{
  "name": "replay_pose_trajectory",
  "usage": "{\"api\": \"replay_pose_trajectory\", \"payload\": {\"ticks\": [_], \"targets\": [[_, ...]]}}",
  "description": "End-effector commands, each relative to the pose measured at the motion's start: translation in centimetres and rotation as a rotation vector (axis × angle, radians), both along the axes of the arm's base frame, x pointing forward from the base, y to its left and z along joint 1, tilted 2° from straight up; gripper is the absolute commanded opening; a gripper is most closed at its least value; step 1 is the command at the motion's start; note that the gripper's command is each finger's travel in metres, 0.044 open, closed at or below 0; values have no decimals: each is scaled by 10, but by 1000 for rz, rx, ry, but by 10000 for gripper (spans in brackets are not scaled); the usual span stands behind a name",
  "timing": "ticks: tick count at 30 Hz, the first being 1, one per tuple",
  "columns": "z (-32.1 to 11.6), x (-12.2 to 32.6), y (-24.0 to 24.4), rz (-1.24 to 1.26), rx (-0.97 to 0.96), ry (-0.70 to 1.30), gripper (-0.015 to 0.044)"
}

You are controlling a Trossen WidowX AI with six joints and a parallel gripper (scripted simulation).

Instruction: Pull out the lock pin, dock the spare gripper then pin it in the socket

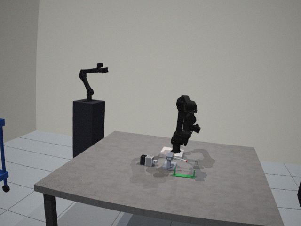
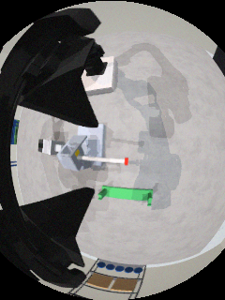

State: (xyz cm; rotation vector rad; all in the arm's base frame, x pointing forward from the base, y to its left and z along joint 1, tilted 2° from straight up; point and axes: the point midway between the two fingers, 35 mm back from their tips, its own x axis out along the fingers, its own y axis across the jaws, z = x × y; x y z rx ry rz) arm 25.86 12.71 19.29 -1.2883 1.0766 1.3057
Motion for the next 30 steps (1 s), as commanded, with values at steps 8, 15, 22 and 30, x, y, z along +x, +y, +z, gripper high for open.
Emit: {"api": "replay_pose_trajectory", "payload": {"ticks": [8,15,22,30], "targets": [[-67,14,2,9,-7,-1,300],[-72,15,2,9,-7,-1,300],[-84,16,3,9,-7,-1,300],[-97,17,4,9,-7,-1,300]]}}
